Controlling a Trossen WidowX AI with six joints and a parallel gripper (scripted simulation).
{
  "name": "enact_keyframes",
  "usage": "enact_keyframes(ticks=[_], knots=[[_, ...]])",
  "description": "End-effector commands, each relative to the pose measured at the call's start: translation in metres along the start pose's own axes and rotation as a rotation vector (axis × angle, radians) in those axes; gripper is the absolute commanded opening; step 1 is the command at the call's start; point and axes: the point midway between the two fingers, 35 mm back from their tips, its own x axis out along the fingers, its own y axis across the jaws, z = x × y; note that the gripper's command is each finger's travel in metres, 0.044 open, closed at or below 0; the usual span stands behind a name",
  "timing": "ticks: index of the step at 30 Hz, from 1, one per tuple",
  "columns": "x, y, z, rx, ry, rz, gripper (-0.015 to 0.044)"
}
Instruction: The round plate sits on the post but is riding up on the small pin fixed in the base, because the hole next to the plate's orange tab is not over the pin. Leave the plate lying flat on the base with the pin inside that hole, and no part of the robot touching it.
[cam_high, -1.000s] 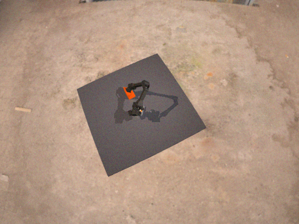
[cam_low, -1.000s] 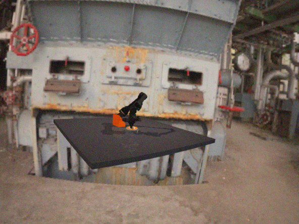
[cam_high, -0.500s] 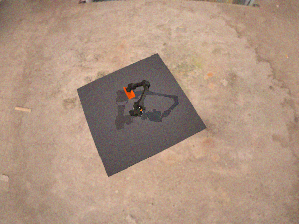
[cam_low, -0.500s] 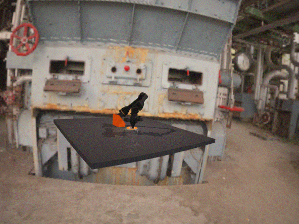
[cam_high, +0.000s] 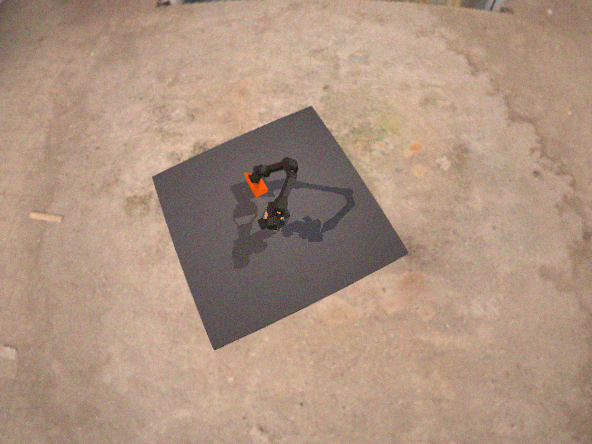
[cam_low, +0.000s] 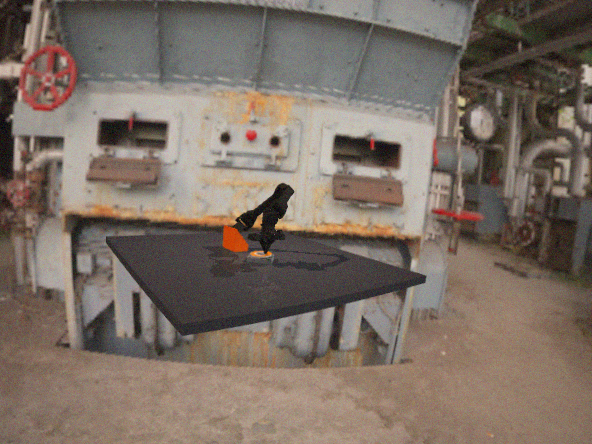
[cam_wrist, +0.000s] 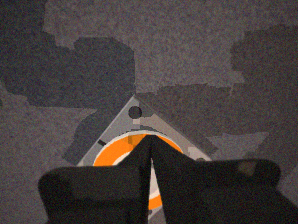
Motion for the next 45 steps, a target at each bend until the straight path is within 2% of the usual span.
enact_keyframes(ticks=[1,45], knots=[[0.002,0.007,0.000,0.000,0.008,0.007,0.0000],[0.001,0.039,-0.011,0.001,0.008,0.008,0.0000]])
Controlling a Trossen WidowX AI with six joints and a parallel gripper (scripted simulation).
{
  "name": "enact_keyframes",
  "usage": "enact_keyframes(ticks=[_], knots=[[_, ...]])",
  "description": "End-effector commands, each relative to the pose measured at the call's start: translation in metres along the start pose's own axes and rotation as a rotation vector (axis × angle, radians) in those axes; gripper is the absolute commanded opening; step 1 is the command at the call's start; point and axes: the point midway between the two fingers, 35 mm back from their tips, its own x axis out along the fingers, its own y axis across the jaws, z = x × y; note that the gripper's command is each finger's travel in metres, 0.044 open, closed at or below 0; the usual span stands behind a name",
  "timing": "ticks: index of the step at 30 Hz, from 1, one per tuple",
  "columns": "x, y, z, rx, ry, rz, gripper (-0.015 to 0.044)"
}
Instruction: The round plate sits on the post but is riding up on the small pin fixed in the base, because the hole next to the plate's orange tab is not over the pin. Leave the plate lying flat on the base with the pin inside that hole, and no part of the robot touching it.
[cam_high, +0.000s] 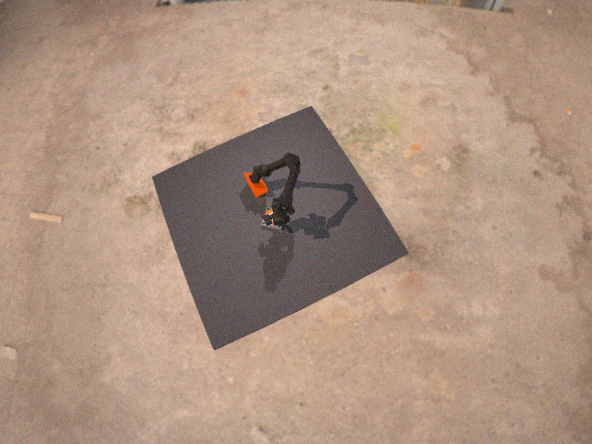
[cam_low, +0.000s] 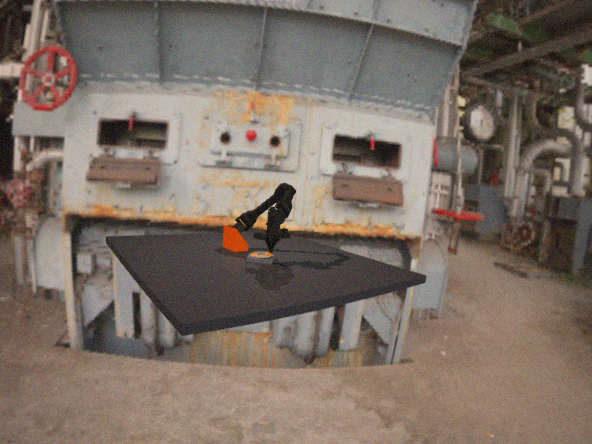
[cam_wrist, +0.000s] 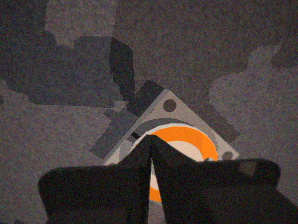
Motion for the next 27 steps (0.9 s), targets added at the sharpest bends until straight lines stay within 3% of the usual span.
enact_keyframes(ticks=[1,14,27], knots=[[0.004,0.003,-0.005,0.010,0.013,0.003,0.0000],[-0.038,0.002,-0.005,0.010,0.013,0.002,0.0000],[-0.029,0.002,-0.005,0.018,0.010,0.004,0.0000]])
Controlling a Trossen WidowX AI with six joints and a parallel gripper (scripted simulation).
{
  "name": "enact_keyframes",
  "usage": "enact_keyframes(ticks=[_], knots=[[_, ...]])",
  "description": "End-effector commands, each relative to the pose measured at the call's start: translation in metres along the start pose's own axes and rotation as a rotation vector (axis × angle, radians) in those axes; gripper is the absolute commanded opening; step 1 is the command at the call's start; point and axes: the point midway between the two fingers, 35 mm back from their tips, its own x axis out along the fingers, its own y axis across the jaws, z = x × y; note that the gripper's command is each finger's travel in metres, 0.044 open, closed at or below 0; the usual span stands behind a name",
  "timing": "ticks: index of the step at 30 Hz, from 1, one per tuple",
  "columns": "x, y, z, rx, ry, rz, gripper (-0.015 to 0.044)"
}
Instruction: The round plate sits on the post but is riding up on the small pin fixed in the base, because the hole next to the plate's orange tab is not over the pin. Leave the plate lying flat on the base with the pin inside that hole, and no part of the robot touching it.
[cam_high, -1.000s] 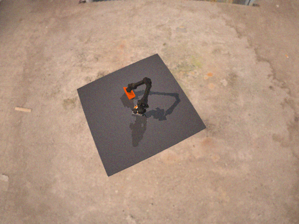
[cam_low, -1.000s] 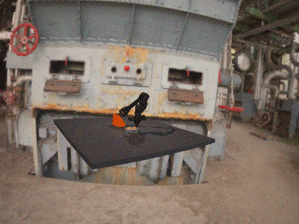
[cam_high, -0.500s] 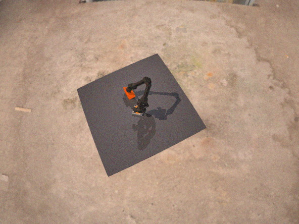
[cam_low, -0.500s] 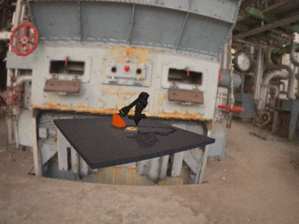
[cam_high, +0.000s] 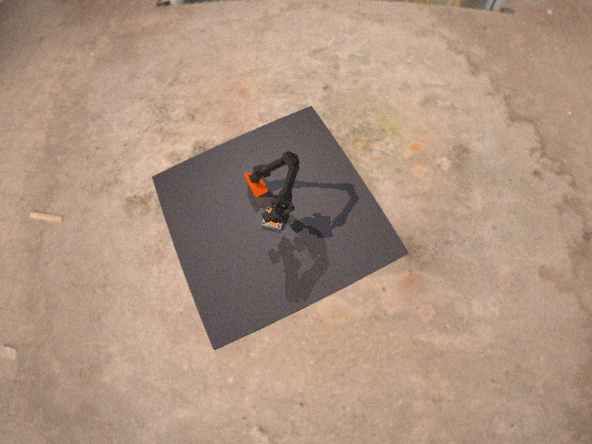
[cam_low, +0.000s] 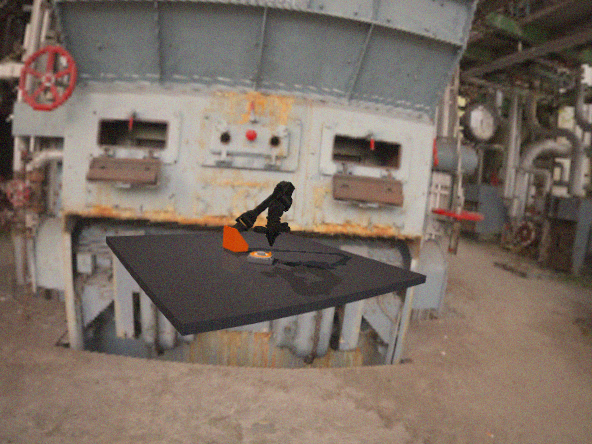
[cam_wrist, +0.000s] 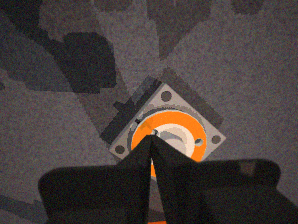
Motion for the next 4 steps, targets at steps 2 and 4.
enact_keyframes(ticks=[2,4], knots=[[0.0013,0.0003,-0.0007,0.006,0.003,0.002,0.0000],[0.0013,0.0003,-0.0007,0.006,0.003,0.002,0.0000]])
